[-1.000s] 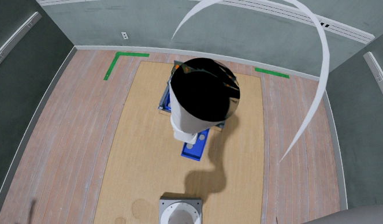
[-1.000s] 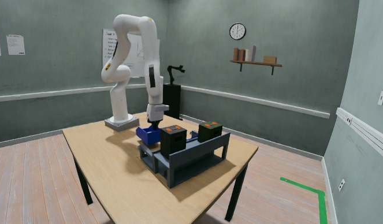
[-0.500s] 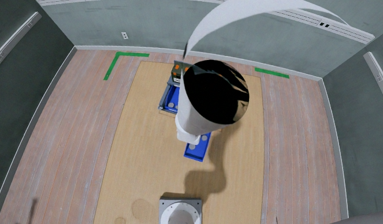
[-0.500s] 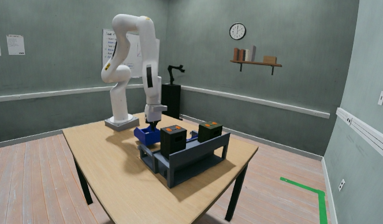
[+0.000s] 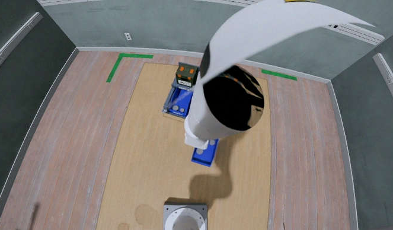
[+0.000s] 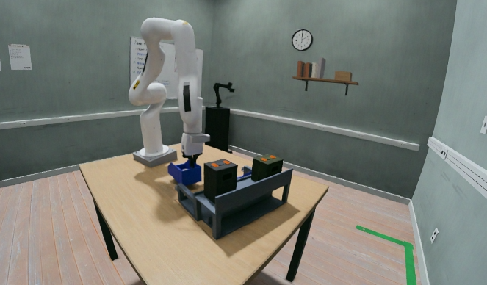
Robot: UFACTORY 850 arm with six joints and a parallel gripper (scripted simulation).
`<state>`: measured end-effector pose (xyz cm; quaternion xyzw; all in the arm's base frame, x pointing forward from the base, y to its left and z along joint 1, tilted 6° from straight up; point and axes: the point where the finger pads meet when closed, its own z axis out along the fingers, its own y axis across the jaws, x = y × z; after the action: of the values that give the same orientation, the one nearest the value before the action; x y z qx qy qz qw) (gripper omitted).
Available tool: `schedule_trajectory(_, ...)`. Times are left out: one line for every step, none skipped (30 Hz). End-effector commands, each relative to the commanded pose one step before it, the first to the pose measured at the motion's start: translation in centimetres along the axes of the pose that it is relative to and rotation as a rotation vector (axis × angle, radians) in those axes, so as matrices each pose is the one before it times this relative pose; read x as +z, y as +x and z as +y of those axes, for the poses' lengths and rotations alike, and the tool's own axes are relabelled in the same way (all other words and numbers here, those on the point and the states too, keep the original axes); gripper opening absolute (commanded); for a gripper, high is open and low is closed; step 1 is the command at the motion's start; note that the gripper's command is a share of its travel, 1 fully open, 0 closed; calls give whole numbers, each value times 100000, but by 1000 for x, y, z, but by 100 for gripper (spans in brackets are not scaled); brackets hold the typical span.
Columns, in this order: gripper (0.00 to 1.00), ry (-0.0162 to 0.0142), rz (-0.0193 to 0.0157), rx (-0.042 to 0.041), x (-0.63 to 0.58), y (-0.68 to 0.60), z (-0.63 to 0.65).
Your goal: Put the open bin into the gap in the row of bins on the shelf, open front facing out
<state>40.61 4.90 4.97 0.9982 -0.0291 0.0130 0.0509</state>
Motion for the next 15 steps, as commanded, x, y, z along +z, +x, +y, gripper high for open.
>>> schedule_trajectory(0, 66, 207, -43, -45, 106, 249)
schedule_trajectory(0, 0, 0, 0, 0, 0, 0)
schedule_trajectory(0, 0, 0, 0, 0, 0, 0)
schedule_trajectory(0, 0, 0, 0, 0, 0, 0)
schedule_trajectory(0, 0, 0, 0, 0, 0, 0)
schedule_trajectory(0, 0, 0, 0, 0, 0, 0)
schedule_trajectory(0, 0, 0, 0, 0, 0, 0)
schedule_trajectory(0, 0, 0, 0, 0, 0, 0)
schedule_trajectory(0, 1, 0, -6, 11, 18, 425)
schedule_trajectory(0, -2, 0, 1, 12, 19, 449)
schedule_trajectory(0, -2, 0, 1, 12, 19, 449)
schedule_trajectory(0, -2, 0, 1, 12, 19, 449)
schedule_trajectory(0, -2, 0, 1, 12, 19, 449)
schedule_trajectory(0, 0, 0, 0, 0, 0, 0)
schedule_trajectory(0, 0, 0, 0, 0, 0, 0)
